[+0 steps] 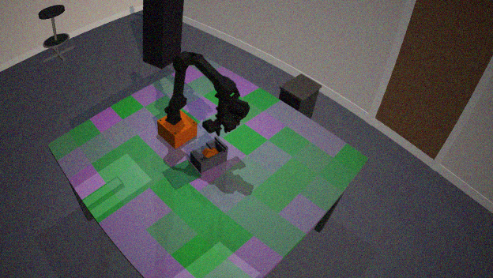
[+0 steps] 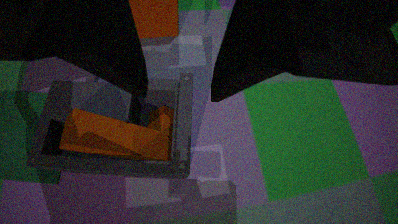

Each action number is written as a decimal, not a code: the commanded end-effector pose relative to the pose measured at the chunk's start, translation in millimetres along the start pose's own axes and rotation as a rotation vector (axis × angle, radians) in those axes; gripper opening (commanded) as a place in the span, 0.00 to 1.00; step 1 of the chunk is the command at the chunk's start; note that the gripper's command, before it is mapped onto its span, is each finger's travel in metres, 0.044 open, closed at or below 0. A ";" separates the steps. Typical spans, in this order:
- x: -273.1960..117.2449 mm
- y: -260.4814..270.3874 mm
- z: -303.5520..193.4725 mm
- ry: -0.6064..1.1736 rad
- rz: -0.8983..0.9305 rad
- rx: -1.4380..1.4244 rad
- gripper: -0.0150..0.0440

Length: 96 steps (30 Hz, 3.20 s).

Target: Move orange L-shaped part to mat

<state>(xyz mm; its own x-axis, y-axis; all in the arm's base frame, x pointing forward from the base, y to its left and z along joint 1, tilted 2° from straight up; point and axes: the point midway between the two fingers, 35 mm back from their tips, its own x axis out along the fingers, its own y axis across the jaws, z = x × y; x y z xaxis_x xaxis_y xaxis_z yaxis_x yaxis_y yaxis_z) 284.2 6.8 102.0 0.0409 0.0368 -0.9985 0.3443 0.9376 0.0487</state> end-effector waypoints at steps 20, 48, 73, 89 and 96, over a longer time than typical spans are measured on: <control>0.5 -4.0 0.9 0.001 -0.001 -0.081 0.69; -3.1 -77.3 12.2 0.002 -0.010 -1.576 0.73; 28.6 -77.5 12.4 0.002 -0.010 -1.576 0.73; 53.0 -77.6 13.5 0.002 -0.010 -1.576 0.73; 64.3 -77.7 13.2 0.002 -0.010 -1.576 0.73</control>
<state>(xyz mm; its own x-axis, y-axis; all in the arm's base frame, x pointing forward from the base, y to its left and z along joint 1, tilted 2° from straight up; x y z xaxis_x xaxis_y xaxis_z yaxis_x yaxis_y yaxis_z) 275.0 -69.4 43.8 0.0555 0.0239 -0.9982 -0.9382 0.3434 -0.0440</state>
